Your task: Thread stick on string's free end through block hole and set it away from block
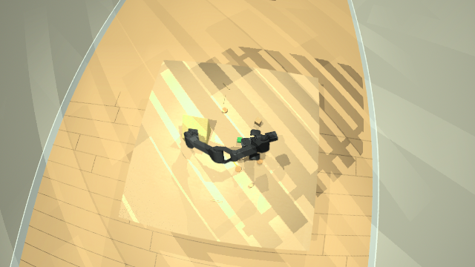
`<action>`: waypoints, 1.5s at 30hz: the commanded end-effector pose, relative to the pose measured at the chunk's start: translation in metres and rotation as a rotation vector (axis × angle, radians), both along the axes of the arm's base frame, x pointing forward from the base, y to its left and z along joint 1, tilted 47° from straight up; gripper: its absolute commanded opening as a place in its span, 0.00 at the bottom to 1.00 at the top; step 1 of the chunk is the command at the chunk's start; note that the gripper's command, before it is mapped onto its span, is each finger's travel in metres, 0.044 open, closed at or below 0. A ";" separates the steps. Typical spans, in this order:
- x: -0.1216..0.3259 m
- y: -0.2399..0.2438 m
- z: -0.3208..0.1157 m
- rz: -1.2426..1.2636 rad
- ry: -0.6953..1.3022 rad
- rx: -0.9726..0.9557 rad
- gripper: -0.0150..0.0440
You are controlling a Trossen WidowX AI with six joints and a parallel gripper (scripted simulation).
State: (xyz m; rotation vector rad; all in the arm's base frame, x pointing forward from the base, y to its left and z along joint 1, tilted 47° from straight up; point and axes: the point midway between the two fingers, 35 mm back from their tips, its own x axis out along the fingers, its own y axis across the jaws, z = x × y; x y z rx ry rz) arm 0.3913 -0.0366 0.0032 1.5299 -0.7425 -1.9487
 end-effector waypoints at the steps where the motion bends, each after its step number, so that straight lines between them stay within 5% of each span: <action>1: 0.006 0.001 -0.001 0.010 -0.009 0.000 0.25; 45: 0.058 0.012 -0.014 0.085 -0.075 0.007 0.25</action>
